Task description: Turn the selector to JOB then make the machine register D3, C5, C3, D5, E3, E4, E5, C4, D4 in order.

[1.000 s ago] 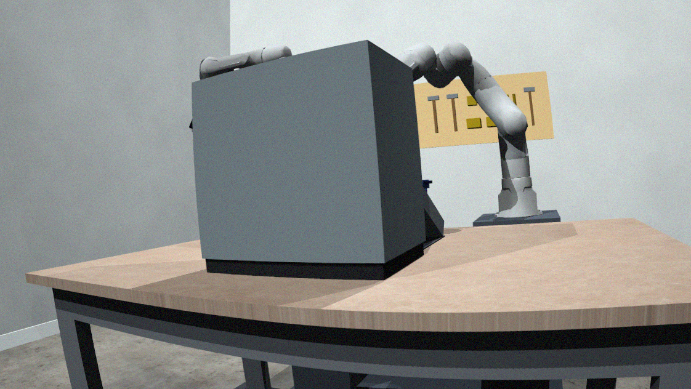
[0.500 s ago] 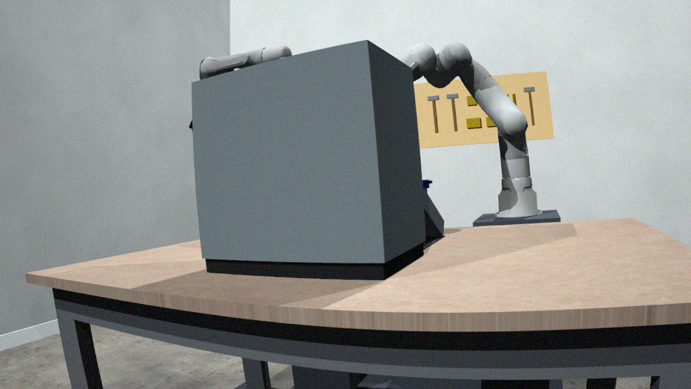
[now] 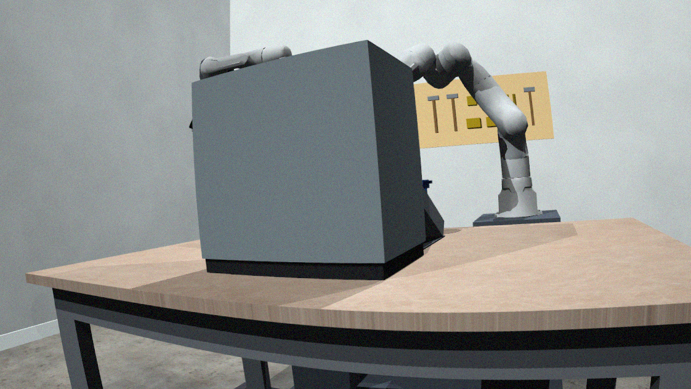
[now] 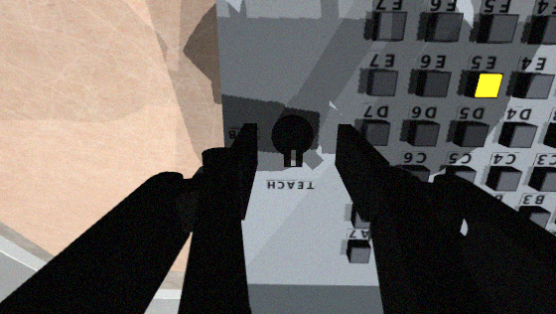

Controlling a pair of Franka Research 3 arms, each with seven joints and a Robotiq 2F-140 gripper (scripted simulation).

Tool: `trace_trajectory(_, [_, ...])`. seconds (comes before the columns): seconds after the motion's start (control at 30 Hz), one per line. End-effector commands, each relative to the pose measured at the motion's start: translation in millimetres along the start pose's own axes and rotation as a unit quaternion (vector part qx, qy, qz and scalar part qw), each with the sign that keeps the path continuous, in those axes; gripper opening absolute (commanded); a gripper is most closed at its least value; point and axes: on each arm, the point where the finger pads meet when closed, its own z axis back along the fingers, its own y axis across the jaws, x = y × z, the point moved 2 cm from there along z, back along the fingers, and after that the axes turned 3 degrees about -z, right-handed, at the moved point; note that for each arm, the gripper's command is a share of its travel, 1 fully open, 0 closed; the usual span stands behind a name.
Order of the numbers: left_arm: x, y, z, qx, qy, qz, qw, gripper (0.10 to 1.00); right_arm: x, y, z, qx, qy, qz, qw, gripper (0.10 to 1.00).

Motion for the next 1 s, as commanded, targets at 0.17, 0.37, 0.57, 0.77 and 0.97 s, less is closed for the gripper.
trace_trajectory(0.17, [1.2,-1.6,-7.3,-0.002,-0.001,-0.002,1.0,0.399,-0.5,-0.9,-0.2,-0.001,0.0,0.002,1.0,1.0])
trace_trajectory(0.37, [1.2,-1.6,-10.9,-0.002,-0.001,-0.002,1.0,0.399,-0.5,-0.9,-0.2,-0.001,0.0,0.002,1.0,1.0])
trace_trajectory(0.57, [1.2,-1.7,-15.0,-0.002,-0.001,-0.002,1.0,0.399,-0.5,-0.9,-0.2,-0.001,0.0,0.002,1.0,1.0])
trace_trajectory(0.77, [1.2,-1.7,-17.0,-0.002,-0.001,-0.002,1.0,0.399,-0.5,-0.9,-0.2,-0.001,0.0,0.002,1.0,1.0])
trace_trajectory(0.97, [1.2,-1.7,-17.2,-0.002,-0.001,-0.002,1.0,0.399,-0.5,-0.9,-0.2,-0.001,0.0,0.002,1.0,1.0])
